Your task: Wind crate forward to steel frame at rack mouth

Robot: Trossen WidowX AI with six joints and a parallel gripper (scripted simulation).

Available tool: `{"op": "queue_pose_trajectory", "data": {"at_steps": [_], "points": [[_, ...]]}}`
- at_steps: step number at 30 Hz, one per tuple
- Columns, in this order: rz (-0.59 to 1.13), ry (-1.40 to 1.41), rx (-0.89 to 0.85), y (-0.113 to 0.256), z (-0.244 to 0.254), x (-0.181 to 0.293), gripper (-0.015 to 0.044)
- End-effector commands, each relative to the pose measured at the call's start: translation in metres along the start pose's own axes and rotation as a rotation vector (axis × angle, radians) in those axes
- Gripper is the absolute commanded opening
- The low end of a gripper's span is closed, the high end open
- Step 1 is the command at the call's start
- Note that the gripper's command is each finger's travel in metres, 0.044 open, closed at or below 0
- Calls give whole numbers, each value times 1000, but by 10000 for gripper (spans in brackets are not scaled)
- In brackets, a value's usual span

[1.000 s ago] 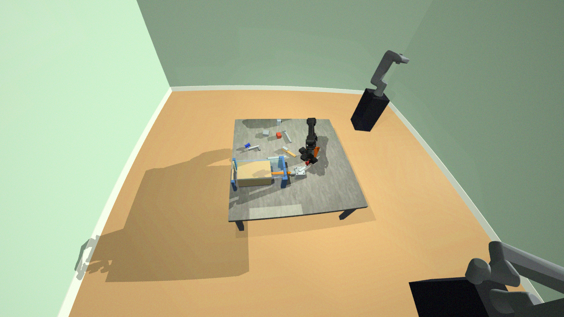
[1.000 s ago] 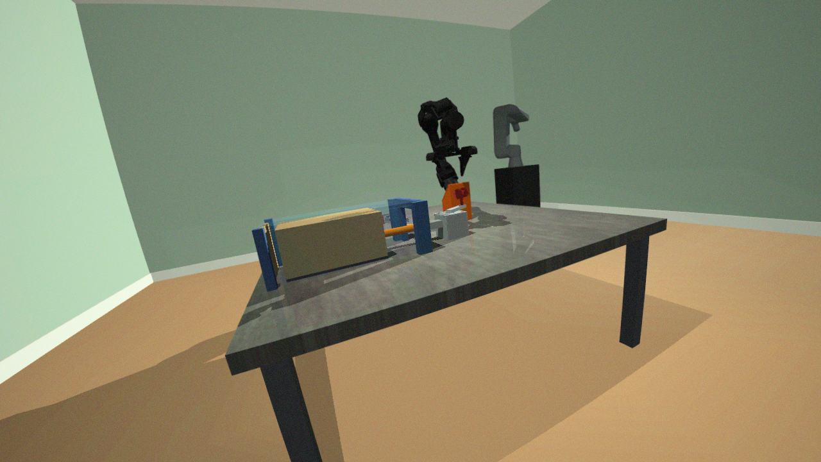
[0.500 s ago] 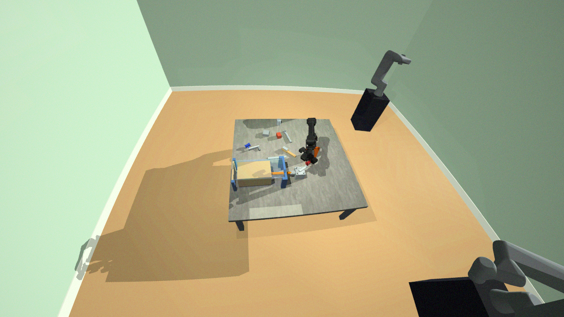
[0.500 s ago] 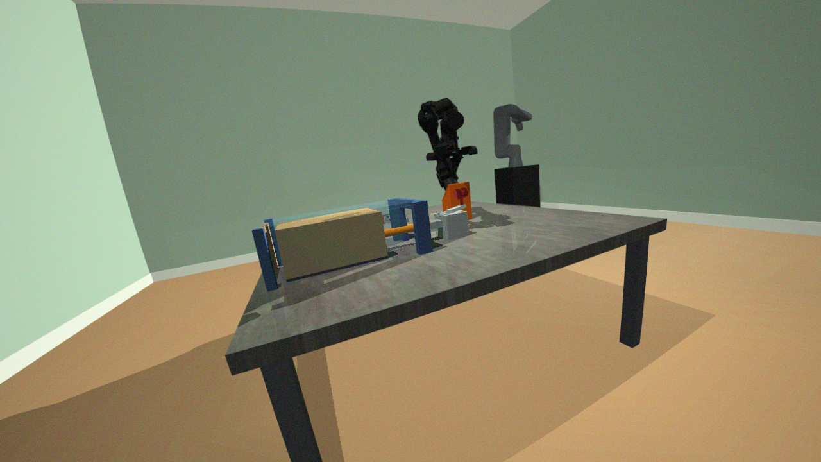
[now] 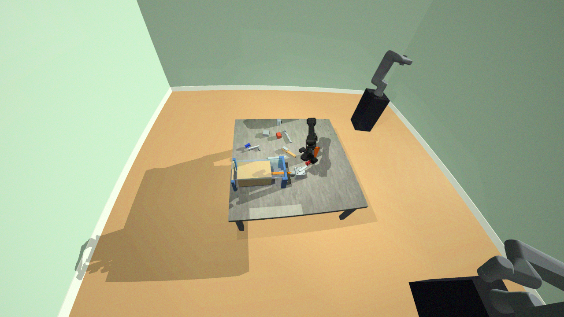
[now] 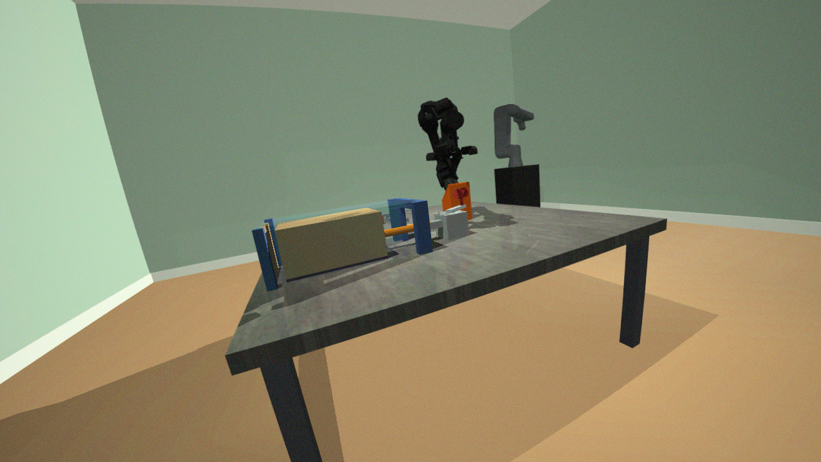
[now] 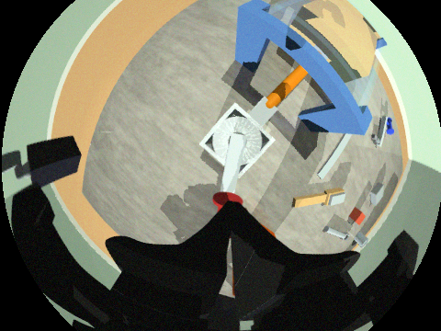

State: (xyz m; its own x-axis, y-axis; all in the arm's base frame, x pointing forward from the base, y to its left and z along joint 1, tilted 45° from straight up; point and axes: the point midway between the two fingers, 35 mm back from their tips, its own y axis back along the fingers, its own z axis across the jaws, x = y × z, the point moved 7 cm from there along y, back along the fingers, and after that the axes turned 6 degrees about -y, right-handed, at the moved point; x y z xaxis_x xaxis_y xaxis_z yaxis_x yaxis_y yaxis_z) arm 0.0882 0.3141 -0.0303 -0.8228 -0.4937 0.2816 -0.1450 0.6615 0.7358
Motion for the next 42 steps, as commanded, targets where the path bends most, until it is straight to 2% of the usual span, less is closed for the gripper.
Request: {"op": "queue_pose_trajectory", "data": {"at_steps": [1,28,31,42], "points": [[-1,1,0,0,0,0,0],[-1,1,0,0,0,0,0],[-51,1,-1,-1,1,11,79],[-404,4,-43,-22,-10,86,368]]}}
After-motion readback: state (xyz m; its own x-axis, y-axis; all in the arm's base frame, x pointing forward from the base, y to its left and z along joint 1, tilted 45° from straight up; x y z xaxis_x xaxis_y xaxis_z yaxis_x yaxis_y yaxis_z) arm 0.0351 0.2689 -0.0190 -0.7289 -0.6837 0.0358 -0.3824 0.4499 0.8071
